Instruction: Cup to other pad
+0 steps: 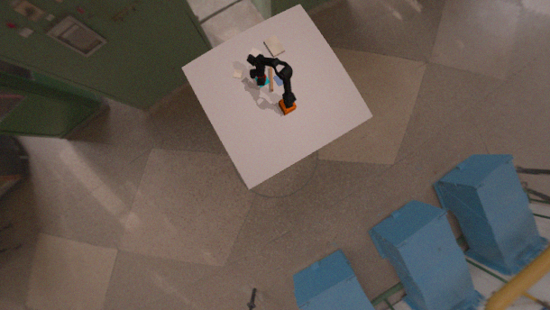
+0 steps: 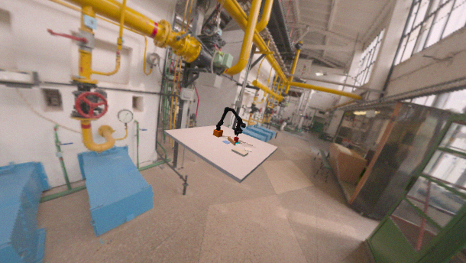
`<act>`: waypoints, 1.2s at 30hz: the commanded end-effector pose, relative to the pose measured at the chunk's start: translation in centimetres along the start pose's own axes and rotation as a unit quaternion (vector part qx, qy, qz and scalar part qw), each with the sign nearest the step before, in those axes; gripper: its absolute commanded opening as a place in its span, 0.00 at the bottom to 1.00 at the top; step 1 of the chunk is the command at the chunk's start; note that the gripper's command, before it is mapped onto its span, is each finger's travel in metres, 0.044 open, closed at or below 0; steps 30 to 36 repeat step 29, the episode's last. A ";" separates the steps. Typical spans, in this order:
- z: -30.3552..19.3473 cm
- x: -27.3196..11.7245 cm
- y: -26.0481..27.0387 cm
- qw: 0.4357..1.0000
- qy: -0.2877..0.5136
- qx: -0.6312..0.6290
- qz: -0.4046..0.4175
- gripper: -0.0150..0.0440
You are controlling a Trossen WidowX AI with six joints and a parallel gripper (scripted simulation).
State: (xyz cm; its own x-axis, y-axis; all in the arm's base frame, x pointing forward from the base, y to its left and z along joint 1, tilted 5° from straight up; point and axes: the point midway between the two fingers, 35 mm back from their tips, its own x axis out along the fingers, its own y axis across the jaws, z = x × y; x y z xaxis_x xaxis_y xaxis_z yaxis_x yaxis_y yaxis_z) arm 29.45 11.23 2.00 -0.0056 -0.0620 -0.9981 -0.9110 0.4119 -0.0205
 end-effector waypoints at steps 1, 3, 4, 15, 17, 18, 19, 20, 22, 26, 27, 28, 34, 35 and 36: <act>0.0 0.1 0.0 1.000 0.000 0.000 0.000 0.83; 0.0 -0.2 0.0 1.000 0.000 0.000 0.000 0.92; 0.0 -0.4 0.0 1.000 0.000 0.000 0.000 0.96; 0.0 -5.1 0.0 1.000 -0.002 -0.001 0.001 1.00; -0.1 -5.9 -0.1 1.000 -0.002 -0.001 0.001 1.00; -0.1 -6.2 -0.1 1.000 -0.002 -0.001 0.001 1.00; -0.1 -6.4 -0.1 1.000 -0.002 -0.001 0.001 1.00; -0.1 -6.4 -0.1 1.000 -0.002 -0.001 0.001 1.00; -0.1 -6.4 -0.2 1.000 -0.002 -0.001 0.001 1.00; -0.1 -6.0 -0.2 1.000 -0.001 -0.002 -0.001 1.00; -0.1 -6.0 -0.2 1.000 -0.001 -0.002 -0.001 1.00; -0.1 -6.0 -0.2 1.000 -0.001 -0.002 -0.001 1.00; -0.1 -6.0 -0.2 1.000 -0.001 -0.002 -0.001 1.00; -0.1 -6.0 -0.2 1.000 -0.001 -0.002 -0.001 1.00; -0.1 -6.0 -0.2 1.000 -0.001 -0.002 -0.001 1.00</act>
